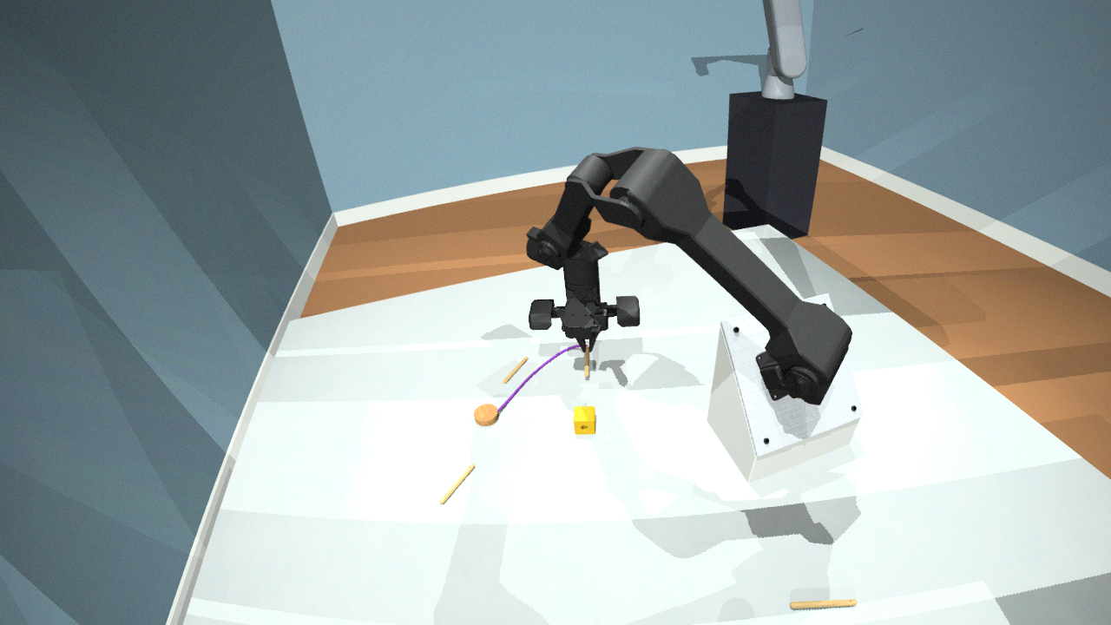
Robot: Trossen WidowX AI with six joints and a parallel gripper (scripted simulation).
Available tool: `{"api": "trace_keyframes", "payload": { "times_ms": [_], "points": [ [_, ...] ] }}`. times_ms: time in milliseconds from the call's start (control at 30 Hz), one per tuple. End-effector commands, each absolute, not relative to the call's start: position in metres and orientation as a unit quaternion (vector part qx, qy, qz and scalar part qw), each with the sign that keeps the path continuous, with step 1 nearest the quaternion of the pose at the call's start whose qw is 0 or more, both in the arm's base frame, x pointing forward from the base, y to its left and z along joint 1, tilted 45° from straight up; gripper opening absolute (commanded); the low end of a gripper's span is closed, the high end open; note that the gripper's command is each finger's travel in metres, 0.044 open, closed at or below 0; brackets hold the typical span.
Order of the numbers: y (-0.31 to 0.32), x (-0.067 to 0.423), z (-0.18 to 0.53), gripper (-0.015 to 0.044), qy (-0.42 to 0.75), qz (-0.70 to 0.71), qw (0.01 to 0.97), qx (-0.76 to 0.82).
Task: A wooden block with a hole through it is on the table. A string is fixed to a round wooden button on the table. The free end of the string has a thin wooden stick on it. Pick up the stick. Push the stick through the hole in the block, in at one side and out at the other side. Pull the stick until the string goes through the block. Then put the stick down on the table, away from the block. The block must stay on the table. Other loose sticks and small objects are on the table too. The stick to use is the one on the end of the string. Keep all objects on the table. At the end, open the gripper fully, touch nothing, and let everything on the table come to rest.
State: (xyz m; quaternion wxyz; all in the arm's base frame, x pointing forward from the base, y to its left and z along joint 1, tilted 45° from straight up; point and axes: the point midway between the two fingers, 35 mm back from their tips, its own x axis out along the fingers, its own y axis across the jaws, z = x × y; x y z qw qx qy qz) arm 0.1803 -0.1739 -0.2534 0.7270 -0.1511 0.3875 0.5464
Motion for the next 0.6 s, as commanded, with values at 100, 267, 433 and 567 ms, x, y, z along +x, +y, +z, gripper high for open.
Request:
{"api": "trace_keyframes", "payload": {
  "times_ms": [100,267,433,567],
  "points": [
    [-0.169,0.186,-0.246,0.0,0.387,0.544,0.729,-0.151],
    [-0.165,0.189,-0.242,0.0,0.387,0.544,0.729,-0.151],
    [-0.161,0.192,-0.237,0.0,0.387,0.544,0.729,-0.151],
    [-0.158,0.194,-0.234,0.0,0.387,0.544,0.729,-0.151]
  ]
}}
